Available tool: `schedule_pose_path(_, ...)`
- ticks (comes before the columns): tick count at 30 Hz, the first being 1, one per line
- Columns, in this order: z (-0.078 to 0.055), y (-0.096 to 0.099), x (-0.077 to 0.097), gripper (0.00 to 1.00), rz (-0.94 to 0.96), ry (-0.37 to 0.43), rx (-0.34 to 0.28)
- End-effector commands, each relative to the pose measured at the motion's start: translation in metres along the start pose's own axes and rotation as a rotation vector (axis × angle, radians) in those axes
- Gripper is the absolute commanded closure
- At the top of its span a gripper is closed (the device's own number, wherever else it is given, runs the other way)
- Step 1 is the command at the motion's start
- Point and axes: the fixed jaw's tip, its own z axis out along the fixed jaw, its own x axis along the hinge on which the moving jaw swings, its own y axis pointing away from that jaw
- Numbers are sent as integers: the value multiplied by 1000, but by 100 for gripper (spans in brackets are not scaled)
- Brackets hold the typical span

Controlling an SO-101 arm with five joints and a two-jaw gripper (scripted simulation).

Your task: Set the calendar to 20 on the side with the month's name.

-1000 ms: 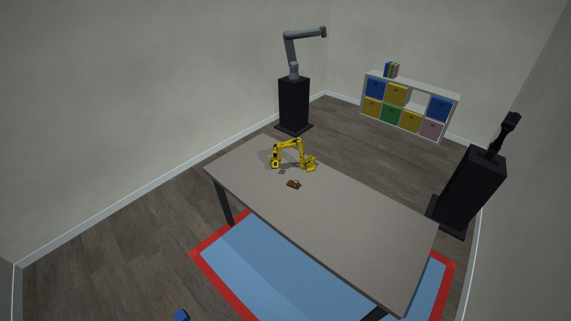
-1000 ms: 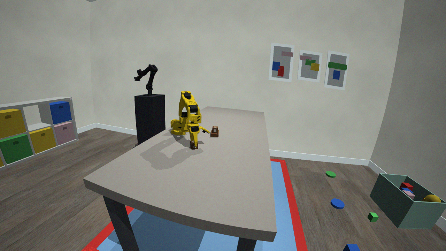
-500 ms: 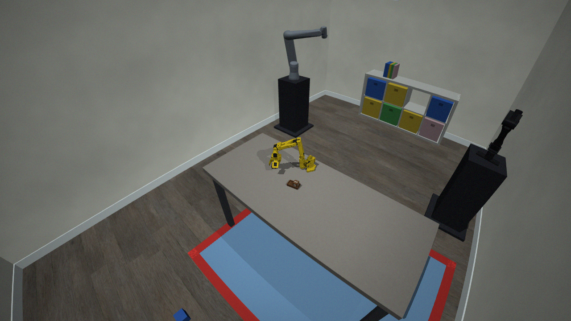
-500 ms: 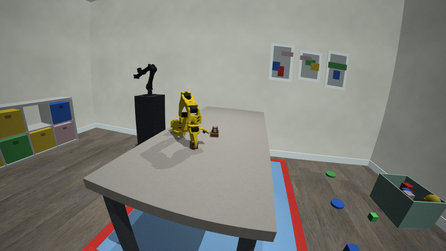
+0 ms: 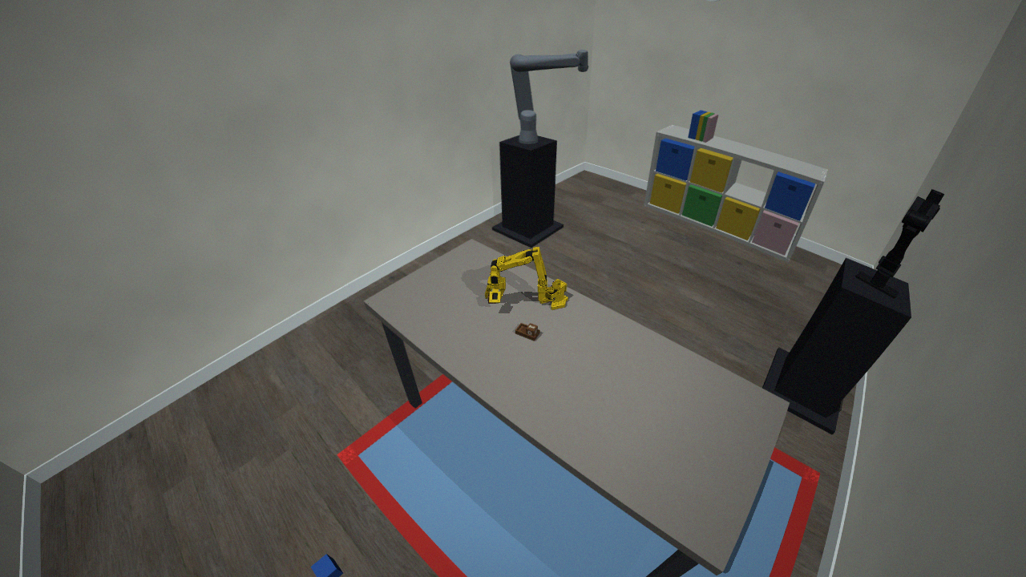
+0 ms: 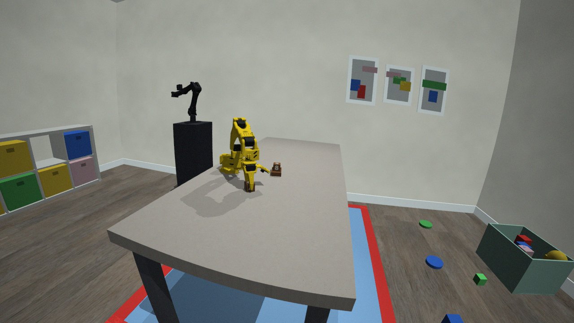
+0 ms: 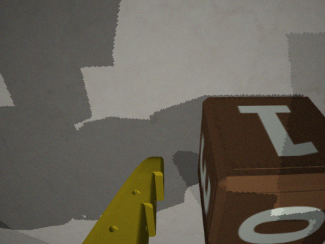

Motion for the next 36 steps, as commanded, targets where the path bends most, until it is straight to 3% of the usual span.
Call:
schedule_pose_path(1, -7, -9, -3, 72, -4, -1, 47)
schedule_pose_path(11, -7, -13, -3, 79, -4, -1, 47)
schedule_pose_path(32, -7, -15, -3, 83, -4, -1, 47)
schedule_pose_path(36, -7, -15, -3, 88, -4, -1, 47)
